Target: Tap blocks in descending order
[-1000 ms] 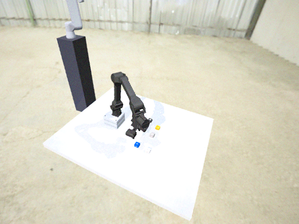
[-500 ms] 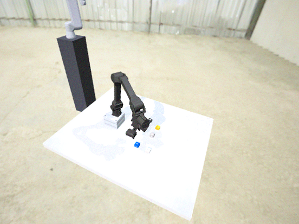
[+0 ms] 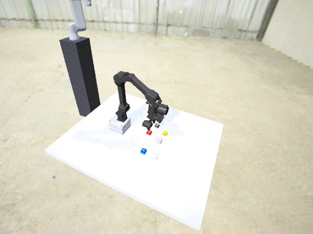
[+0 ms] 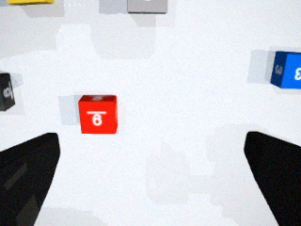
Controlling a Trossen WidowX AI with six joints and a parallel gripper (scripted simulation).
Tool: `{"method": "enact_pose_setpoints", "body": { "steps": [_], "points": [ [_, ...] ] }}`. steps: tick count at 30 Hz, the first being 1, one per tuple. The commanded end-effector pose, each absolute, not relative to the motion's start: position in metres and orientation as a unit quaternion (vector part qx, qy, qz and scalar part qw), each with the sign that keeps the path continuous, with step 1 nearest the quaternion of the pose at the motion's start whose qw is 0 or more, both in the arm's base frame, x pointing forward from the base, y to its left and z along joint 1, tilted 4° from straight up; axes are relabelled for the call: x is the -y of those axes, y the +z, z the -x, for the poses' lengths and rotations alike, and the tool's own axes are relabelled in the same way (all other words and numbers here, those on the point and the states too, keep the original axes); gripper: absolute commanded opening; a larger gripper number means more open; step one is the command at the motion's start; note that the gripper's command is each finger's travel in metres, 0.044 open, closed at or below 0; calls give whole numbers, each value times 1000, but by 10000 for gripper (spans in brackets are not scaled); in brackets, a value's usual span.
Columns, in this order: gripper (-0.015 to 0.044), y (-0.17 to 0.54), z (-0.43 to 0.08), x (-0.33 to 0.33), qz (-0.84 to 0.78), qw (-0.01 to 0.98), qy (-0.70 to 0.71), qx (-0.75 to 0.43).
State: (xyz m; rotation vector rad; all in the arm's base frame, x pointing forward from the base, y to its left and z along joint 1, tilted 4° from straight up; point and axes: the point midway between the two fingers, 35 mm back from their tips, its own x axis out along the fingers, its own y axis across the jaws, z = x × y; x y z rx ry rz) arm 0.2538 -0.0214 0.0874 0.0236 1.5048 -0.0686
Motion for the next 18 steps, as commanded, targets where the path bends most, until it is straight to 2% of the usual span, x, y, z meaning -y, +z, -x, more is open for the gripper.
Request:
{"method": "enact_pose_setpoints", "body": {
  "steps": [1, 18],
  "points": [
    [400, 84, -235, -22, -11, 732, -34, -681],
    [400, 83, -226, -37, -12, 732, -34, -680]
  ]
}}
